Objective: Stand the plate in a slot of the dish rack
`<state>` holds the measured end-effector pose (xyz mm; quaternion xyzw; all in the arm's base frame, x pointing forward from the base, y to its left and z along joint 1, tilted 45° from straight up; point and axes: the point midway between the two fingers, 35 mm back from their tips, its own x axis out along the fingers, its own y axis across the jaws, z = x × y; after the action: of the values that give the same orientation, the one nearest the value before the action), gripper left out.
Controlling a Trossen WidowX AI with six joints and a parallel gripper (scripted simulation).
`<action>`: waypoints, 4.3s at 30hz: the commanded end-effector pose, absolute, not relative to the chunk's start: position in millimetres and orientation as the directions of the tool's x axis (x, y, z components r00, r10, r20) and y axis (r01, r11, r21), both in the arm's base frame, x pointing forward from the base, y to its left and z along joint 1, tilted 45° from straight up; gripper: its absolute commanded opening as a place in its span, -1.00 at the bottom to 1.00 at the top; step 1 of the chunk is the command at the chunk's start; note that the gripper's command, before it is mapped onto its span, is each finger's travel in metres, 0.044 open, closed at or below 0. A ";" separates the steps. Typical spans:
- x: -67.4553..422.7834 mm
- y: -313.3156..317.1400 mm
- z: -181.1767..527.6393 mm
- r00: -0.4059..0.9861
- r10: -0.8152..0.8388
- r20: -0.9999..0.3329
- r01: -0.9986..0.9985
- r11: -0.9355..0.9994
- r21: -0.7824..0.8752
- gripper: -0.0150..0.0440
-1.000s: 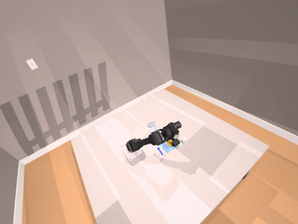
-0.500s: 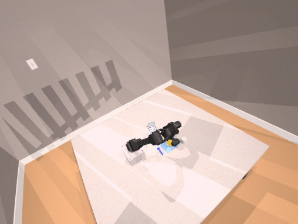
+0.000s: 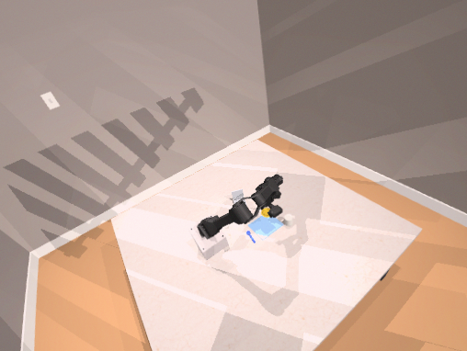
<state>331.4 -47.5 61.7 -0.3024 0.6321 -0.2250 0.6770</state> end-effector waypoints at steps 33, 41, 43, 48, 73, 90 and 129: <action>234.5 102.2 36.1 0.098 -0.692 -0.715 0.332 0.700 -0.632 -0.49; 232.9 101.5 33.4 0.089 -0.688 -0.721 0.325 0.704 -0.632 -0.49; 232.5 98.4 28.6 0.063 -0.673 -0.737 0.293 0.718 -0.631 -0.49; 231.4 90.5 16.0 -0.002 -0.628 -0.778 0.204 0.762 -0.615 -0.49; 228.3 62.8 -36.8 -0.205 -0.291 -0.934 -0.191 0.948 -0.254 -0.49; 231.2 50.0 -60.8 -0.204 -0.017 -0.979 -0.426 0.902 0.073 -0.49; 248.4 15.4 -73.9 0.151 0.475 -0.867 -0.930 0.366 0.038 -0.49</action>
<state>247.7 18.0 -75.1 -0.2518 0.4560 0.4840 0.7032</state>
